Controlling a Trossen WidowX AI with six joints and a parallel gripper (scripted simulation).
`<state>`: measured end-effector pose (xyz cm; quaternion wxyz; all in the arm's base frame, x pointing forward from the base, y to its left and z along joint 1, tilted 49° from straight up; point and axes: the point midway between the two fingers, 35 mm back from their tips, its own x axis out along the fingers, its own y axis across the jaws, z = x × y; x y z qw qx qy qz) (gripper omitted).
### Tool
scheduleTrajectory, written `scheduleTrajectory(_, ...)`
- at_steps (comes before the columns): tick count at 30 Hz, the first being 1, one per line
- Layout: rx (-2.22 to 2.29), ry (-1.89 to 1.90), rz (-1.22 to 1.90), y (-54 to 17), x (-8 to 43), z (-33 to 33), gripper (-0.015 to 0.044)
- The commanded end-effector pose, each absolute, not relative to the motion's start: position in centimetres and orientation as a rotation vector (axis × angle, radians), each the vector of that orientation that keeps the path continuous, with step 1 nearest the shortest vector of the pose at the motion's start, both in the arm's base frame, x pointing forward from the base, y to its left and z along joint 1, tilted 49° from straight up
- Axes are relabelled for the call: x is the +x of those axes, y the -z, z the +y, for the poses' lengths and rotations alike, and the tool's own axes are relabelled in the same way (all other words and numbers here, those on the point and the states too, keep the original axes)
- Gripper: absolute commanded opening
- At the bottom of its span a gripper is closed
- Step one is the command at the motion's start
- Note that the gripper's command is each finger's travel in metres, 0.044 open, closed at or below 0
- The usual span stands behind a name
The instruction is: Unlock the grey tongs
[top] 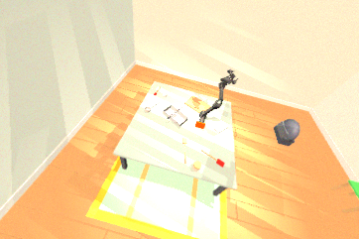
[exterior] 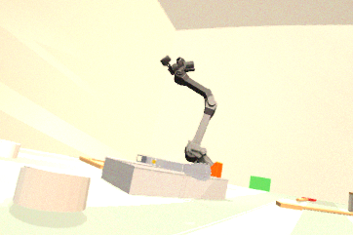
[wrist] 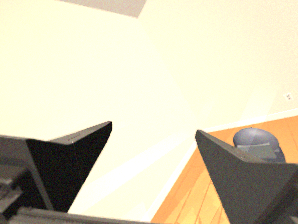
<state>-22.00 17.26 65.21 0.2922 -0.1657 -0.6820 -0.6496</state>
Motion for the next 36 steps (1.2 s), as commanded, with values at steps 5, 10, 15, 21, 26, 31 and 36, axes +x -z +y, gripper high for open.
scheduleTrajectory(5, -0.313, 1.593, -1.646, -68.3, -18.7, 7.7, 0.0440)
scheduleTrajectory(10, -0.292, 1.575, -1.613, -68.6, -17.8, 5.9, 0.0440)
scheduleTrajectory(15, -0.265, 1.549, -1.554, -69.2, -16.1, 3.2, 0.0440)
scheduleTrajectory(21, -0.252, 1.540, -1.512, -69.5, -15.2, 1.8, 0.0440)
scheduleTrajectory(26, -0.213, 1.513, -1.447, -69.8, -13.2, -1.0, 0.0440)
scheduleTrajectory(31, -0.131, 1.457, -1.383, -69.9, -10.2, -4.7, 0.0440)
scheduleTrajectory(36, -0.078, 1.405, -1.325, -69.9, -7.6, -7.4, 0.0440)
